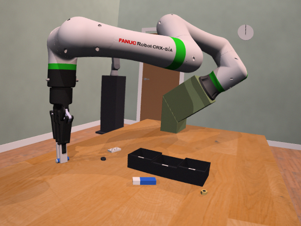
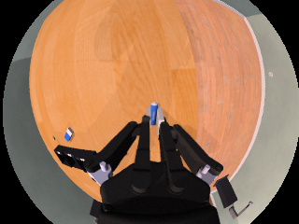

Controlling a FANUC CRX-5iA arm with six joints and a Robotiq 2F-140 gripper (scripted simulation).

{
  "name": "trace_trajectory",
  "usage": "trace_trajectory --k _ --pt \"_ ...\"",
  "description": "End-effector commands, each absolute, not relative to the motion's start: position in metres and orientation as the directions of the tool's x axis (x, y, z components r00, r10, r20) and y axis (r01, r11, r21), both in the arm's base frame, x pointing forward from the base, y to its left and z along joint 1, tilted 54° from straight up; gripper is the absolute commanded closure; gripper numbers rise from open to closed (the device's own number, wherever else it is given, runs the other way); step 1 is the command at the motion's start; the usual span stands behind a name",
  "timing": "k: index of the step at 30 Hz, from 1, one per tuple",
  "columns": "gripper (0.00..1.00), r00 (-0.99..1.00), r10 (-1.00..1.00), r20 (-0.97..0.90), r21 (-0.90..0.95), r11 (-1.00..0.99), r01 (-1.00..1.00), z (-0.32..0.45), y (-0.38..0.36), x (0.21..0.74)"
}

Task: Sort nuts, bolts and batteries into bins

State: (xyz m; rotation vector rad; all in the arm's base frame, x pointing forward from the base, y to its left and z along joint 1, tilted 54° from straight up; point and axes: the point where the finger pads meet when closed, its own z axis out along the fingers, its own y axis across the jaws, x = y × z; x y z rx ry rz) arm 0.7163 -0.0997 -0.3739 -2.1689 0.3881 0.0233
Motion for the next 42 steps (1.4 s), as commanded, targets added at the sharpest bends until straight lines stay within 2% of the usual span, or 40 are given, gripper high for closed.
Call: trace_trajectory --k 1,22,42 --pt "0.85 0.952 -0.257 -0.167 -0.794 -0.538 -0.284 -0.374 -0.100 0.717" --pt "0.85 0.952 -0.257 -0.167 -0.794 -0.538 -0.284 -0.339 -0.149 0.710" --pt "0.85 0.952 -0.257 -0.167 -0.794 -0.538 -0.284 -0.335 -0.154 0.709"
